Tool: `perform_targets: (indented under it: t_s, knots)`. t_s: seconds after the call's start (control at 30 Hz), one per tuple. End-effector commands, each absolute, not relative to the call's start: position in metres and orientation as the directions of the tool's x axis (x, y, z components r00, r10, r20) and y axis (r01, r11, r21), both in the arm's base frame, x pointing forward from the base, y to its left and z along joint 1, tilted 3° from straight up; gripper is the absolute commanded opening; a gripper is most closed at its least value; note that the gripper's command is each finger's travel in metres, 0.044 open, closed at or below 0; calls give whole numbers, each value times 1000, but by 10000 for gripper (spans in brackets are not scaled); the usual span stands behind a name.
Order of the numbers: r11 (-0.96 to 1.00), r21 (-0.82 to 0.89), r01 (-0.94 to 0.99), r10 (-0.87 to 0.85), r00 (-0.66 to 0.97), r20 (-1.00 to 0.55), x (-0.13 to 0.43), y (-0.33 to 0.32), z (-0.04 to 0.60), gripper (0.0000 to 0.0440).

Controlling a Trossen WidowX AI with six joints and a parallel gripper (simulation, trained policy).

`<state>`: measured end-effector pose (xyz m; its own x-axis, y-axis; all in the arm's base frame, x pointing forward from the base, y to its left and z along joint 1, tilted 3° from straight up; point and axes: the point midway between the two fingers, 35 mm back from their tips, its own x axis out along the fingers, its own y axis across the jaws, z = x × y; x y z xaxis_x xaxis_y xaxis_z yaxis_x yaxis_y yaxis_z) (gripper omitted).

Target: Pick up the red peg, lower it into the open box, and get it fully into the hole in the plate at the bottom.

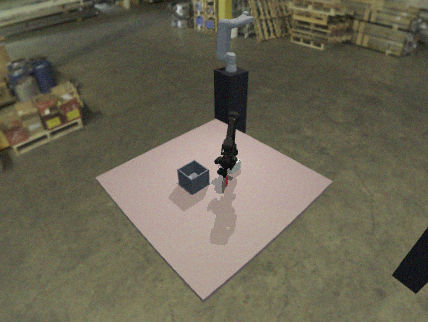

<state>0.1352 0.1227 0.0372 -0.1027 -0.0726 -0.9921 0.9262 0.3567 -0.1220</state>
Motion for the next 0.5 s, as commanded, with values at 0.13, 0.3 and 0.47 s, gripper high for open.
perform_targets:
  t_s: [0.13, 0.3, 0.47]
  knots:
    - [344, -119, 932, -100, -90, -991, 136, 121, 12, 413]
    - [330, -112, 937, -110, -80, -991, 137, 119, -2, 402]
    - [315, -103, 943, -114, -71, -991, 137, 119, -15, 378]
